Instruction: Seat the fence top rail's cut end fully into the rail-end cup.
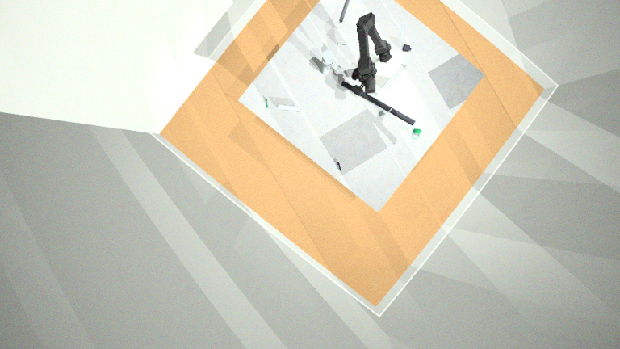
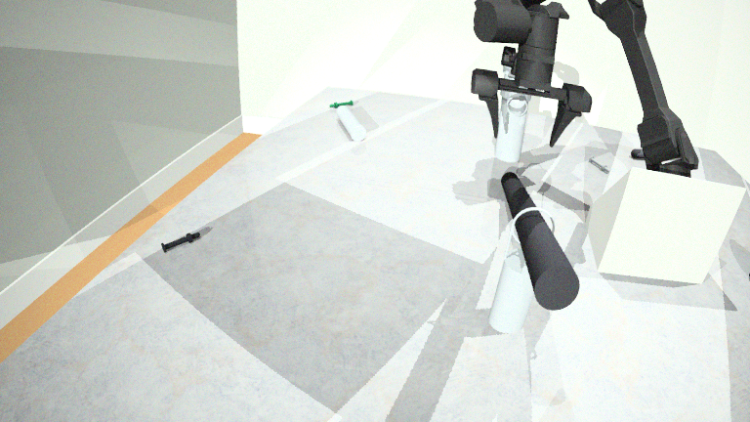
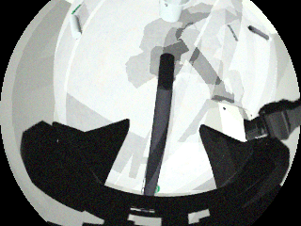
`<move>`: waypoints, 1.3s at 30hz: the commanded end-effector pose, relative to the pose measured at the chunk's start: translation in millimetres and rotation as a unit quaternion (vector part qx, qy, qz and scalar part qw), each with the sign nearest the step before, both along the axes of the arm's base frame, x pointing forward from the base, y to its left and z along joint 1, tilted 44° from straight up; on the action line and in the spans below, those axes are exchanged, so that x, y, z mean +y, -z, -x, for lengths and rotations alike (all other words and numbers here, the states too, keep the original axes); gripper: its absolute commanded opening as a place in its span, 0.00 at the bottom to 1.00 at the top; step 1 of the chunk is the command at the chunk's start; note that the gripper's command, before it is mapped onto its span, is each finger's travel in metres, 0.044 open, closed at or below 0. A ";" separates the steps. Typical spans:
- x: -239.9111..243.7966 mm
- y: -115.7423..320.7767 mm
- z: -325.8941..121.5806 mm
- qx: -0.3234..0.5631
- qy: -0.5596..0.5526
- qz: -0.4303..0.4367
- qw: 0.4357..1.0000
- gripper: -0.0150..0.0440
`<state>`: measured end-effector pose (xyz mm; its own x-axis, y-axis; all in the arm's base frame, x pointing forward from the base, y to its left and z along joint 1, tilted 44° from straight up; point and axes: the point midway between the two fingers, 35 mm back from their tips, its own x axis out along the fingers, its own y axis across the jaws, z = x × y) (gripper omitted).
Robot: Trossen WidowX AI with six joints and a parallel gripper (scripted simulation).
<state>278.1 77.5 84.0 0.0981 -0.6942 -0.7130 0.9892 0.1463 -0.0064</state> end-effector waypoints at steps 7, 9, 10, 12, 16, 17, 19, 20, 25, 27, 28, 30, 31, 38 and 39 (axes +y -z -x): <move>-17.5 20.6 -3.8 -0.010 0.016 -0.006 1.000 1.00; -23.9 26.9 -4.2 -0.010 0.016 -0.005 1.000 1.00; -23.9 26.9 -4.2 -0.010 0.016 -0.005 1.000 1.00; -24.8 27.7 -4.3 -0.010 0.016 -0.005 1.000 1.00; -33.4 36.6 -5.5 -0.011 0.016 -0.005 1.000 1.00; -34.4 37.6 -5.6 -0.011 0.016 -0.005 1.000 1.00; -34.5 37.8 -5.6 -0.011 0.016 -0.005 1.000 1.00; -34.9 38.2 -5.7 -0.010 0.016 -0.005 1.000 1.00; -39.0 42.9 -6.8 -0.010 0.016 -0.005 1.000 1.00; -41.2 45.4 -7.4 -0.010 0.016 -0.005 1.000 1.00; -42.3 46.6 -7.6 -0.010 0.016 -0.005 1.000 1.00; -44.5 49.0 -8.1 -0.010 0.016 -0.006 1.000 1.00; -45.6 50.2 -8.3 -0.010 0.016 -0.006 1.000 1.00; -53.4 58.4 -9.6 -0.010 0.016 -0.006 1.000 1.00; -54.5 59.6 -9.8 -0.011 0.016 -0.006 1.000 1.00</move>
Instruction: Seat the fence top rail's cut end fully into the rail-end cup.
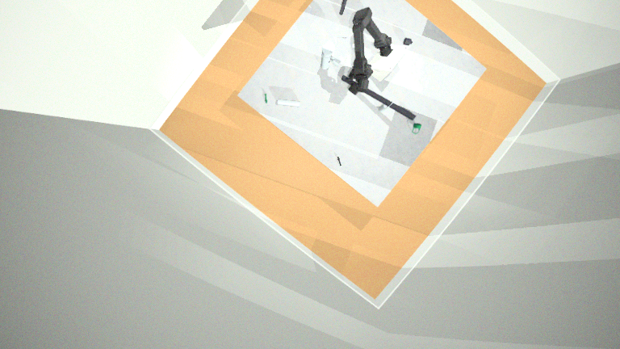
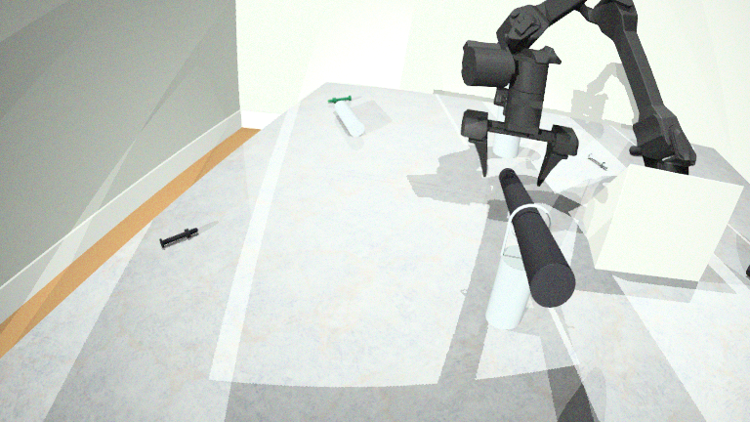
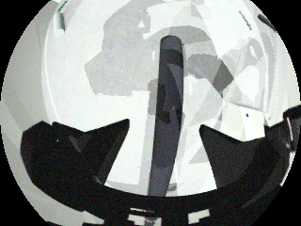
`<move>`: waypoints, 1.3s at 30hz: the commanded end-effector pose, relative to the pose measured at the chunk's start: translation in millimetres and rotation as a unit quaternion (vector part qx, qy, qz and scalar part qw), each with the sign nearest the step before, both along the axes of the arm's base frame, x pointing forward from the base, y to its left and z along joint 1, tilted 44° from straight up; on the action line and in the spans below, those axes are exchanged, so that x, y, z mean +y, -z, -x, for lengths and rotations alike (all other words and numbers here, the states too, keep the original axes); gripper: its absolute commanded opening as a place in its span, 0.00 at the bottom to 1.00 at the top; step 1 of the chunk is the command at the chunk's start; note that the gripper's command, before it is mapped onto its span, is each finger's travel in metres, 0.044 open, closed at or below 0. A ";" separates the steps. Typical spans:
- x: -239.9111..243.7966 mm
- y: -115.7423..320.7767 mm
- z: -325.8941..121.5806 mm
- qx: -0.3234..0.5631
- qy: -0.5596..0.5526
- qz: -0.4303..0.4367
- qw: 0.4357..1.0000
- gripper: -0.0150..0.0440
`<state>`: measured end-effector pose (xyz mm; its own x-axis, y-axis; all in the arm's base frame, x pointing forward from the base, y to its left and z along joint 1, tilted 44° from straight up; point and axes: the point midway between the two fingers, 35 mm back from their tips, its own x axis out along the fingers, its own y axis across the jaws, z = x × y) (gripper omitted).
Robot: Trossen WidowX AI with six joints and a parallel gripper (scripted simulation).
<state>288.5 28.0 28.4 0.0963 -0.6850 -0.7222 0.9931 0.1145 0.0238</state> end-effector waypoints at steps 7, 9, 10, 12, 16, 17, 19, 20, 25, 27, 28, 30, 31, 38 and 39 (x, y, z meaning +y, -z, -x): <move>-13.0 12.0 -0.1 0.004 0.000 0.003 1.000 1.00; -15.3 14.3 -0.2 0.004 0.000 0.003 1.000 1.00; -16.5 15.4 -0.3 0.004 0.000 0.004 1.000 1.00; -18.8 17.6 -0.4 0.003 0.000 0.004 1.000 1.00; -23.5 21.9 -0.5 0.003 0.000 0.004 1.000 1.00; -24.7 23.0 -0.5 0.003 0.000 0.004 1.000 1.00; -26.2 24.3 -0.4 0.003 0.000 0.005 1.000 1.00; -26.4 24.5 -0.4 0.003 0.000 0.005 1.000 1.00; -26.4 24.5 -0.4 0.003 0.000 0.005 1.000 0.78; -26.4 24.5 -0.4 0.003 0.000 0.005 1.000 0.69; -26.4 24.5 -0.4 0.003 0.000 0.005 1.000 0.64; -26.4 24.5 -0.4 0.003 0.000 0.005 1.000 0.56; -26.4 24.5 -0.4 0.003 0.000 0.005 1.000 0.51; -25.3 23.5 -0.3 0.003 0.000 0.005 1.000 0.37; -24.5 22.8 -0.2 0.003 0.000 0.005 1.000 0.32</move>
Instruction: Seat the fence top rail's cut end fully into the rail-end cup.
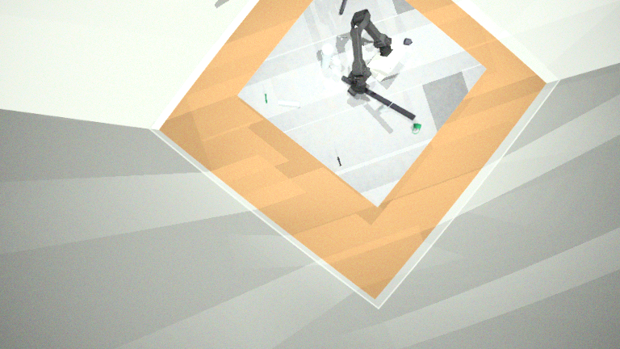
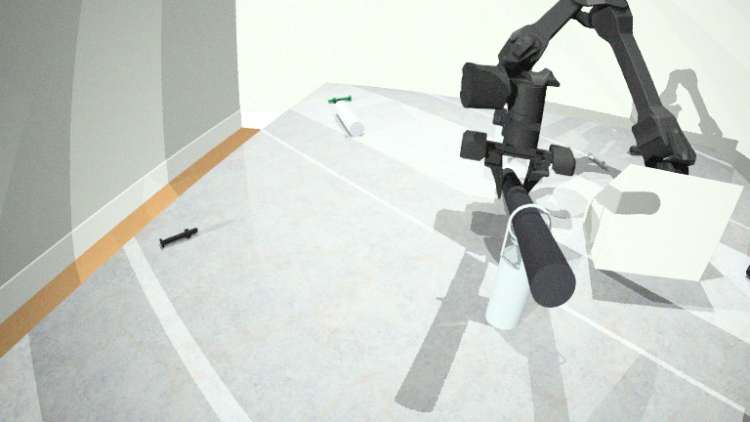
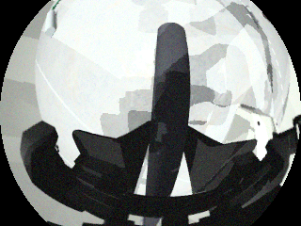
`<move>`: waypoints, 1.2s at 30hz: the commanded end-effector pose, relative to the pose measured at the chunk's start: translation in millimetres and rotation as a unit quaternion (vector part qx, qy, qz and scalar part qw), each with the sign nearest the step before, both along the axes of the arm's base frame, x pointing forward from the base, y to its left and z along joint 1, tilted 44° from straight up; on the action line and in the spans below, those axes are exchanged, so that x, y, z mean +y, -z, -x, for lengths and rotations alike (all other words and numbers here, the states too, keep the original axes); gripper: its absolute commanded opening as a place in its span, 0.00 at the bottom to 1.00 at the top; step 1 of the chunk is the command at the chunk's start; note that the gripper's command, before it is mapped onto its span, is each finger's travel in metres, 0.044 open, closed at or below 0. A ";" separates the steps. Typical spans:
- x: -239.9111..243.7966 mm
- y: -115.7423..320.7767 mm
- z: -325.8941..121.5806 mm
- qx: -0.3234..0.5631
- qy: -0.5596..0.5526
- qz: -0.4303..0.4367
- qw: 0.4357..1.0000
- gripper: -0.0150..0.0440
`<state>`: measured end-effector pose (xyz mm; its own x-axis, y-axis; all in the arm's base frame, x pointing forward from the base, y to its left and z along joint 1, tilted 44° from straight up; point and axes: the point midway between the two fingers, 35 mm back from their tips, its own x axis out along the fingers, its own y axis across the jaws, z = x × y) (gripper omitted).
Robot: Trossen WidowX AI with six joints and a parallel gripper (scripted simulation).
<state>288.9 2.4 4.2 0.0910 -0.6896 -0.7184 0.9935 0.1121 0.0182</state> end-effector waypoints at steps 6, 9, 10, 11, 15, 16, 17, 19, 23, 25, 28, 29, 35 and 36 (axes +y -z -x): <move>4.8 -6.2 1.1 0.002 0.001 0.008 1.000 0.25; 8.0 -12.9 2.3 0.004 0.005 0.024 1.000 0.25; 9.3 -15.8 2.7 0.004 0.007 0.030 1.000 0.25; 10.7 -18.8 3.1 0.005 0.008 0.037 0.999 0.25; 16.5 -31.5 4.4 0.005 0.012 0.065 0.998 0.25; 18.0 -34.9 4.6 0.004 0.012 0.073 0.997 0.25; 19.6 -38.3 4.8 0.004 0.012 0.080 0.997 0.25; 22.7 -45.3 5.1 0.002 0.012 0.094 0.995 0.25; 29.6 -60.0 5.2 -0.003 0.010 0.123 0.992 0.25; 33.1 -67.5 5.0 -0.006 0.008 0.138 0.990 0.25; 38.7 -79.1 4.4 -0.012 0.003 0.159 0.987 0.25; 40.3 -82.3 4.2 -0.014 0.002 0.165 0.986 0.25; 39.2 -80.5 5.1 -0.012 0.005 0.162 0.987 0.25; 38.5 -79.1 5.4 -0.011 0.006 0.159 0.987 0.25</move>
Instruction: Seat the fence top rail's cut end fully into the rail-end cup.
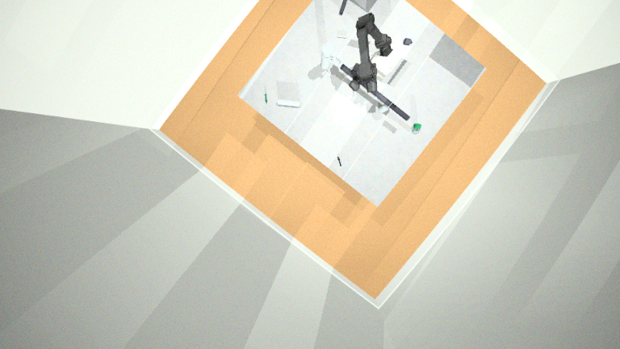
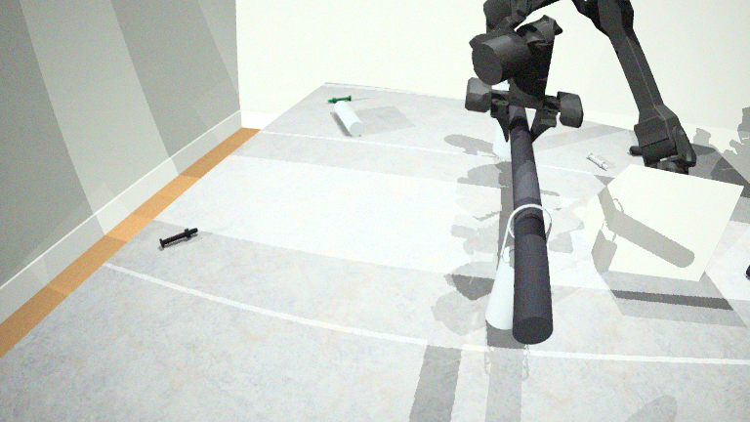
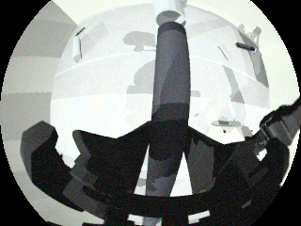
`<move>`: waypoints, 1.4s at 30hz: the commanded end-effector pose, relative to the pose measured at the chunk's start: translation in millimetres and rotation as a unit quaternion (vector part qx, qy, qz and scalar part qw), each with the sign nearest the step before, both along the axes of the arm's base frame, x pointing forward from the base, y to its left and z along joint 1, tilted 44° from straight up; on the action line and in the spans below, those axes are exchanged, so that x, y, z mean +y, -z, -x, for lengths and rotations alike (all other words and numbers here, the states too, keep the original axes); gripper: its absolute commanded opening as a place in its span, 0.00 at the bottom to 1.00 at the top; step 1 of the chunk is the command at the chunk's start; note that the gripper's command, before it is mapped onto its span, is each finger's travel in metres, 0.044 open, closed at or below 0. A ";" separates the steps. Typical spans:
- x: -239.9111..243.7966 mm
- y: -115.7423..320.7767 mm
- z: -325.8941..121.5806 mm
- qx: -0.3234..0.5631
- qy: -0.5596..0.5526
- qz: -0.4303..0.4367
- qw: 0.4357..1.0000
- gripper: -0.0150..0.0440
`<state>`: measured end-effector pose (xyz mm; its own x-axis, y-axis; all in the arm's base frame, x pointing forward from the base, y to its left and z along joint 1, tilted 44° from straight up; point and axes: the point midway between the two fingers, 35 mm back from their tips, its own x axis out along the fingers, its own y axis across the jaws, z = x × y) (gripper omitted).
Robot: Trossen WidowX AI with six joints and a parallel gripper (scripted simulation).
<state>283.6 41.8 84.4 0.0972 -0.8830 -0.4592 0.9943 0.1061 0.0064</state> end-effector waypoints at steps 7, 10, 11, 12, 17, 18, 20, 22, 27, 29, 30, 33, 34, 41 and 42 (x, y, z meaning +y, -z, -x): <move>-0.9 1.1 0.1 0.001 0.001 -0.002 1.000 0.25; -0.9 1.0 0.1 0.001 0.001 -0.002 1.000 0.25; -0.8 0.8 0.0 0.001 0.001 -0.002 1.000 0.25; -0.7 0.7 0.0 0.001 0.001 -0.002 1.000 0.25; 0.1 -0.6 -0.5 0.001 0.001 -0.002 1.000 0.25; 0.3 -0.9 -0.6 0.001 0.001 -0.002 1.000 0.25; 0.6 -1.5 -0.8 0.001 0.001 -0.002 1.000 0.25; 0.9 -2.1 -1.1 0.001 0.001 -0.002 1.000 0.25; 1.7 -3.5 -1.7 0.001 0.001 -0.002 1.000 0.25; 2.0 -4.1 -1.9 0.001 0.001 -0.002 1.000 0.25; 2.1 -4.4 -2.1 0.001 0.001 -0.002 1.000 0.25; 2.6 -5.2 -2.5 0.001 0.001 -0.002 1.000 0.25; 2.7 -5.5 -2.7 0.001 0.001 -0.002 1.000 0.25; 3.1 -7.3 -3.8 0.001 0.001 -0.002 1.000 0.25; 2.7 -7.6 -3.8 0.001 0.001 -0.002 1.000 0.25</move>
<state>285.0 43.5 89.0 0.0855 -0.8815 -0.4643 0.9951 0.0984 -0.0034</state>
